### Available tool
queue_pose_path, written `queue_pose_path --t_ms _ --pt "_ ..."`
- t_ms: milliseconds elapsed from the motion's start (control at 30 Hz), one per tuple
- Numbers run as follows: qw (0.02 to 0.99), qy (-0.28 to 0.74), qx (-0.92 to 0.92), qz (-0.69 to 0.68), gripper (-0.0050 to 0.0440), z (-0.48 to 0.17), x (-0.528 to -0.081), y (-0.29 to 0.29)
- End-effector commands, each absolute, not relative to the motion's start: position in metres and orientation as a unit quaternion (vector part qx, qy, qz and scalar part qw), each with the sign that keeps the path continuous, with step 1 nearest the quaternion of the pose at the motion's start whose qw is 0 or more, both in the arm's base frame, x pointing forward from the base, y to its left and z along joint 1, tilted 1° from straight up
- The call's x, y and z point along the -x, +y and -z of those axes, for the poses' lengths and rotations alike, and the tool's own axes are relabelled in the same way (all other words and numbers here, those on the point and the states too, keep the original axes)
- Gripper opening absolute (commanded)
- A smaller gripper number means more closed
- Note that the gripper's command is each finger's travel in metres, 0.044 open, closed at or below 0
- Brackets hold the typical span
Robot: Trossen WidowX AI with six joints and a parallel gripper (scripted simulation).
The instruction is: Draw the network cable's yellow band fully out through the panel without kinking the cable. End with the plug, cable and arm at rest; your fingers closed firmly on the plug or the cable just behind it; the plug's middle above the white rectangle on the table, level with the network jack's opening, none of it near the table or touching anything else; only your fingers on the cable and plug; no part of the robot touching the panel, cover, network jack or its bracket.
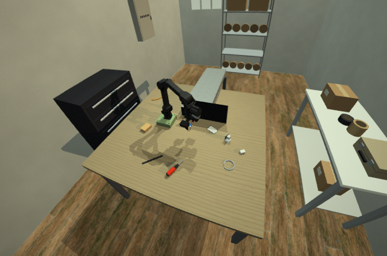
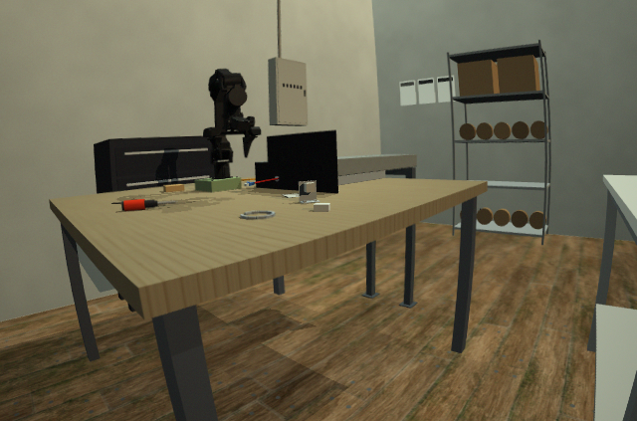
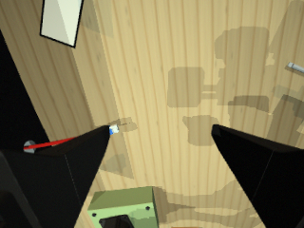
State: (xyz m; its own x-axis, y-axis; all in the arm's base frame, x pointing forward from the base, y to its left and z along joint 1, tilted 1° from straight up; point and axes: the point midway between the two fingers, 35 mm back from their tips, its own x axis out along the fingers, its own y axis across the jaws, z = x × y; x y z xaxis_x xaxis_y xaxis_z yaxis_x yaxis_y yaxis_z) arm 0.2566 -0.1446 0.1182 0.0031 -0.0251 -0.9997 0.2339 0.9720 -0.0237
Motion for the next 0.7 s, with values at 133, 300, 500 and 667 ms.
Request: queue_pose_path --t_ms 133,300,500,667 --pt "0.680 0.677 -0.188 0.209 0.0440 -0.113 -0.256 -0.145" --pt "0.660 0.652 -0.254 0.274 0.0440 -0.111 -0.256 -0.145" --pt "0.619 0.610 -0.340 0.360 0.0440 -0.107 -0.256 -0.145" --pt "0.578 0.568 -0.405 0.423 0.0440 -0.104 -0.256 -0.145"
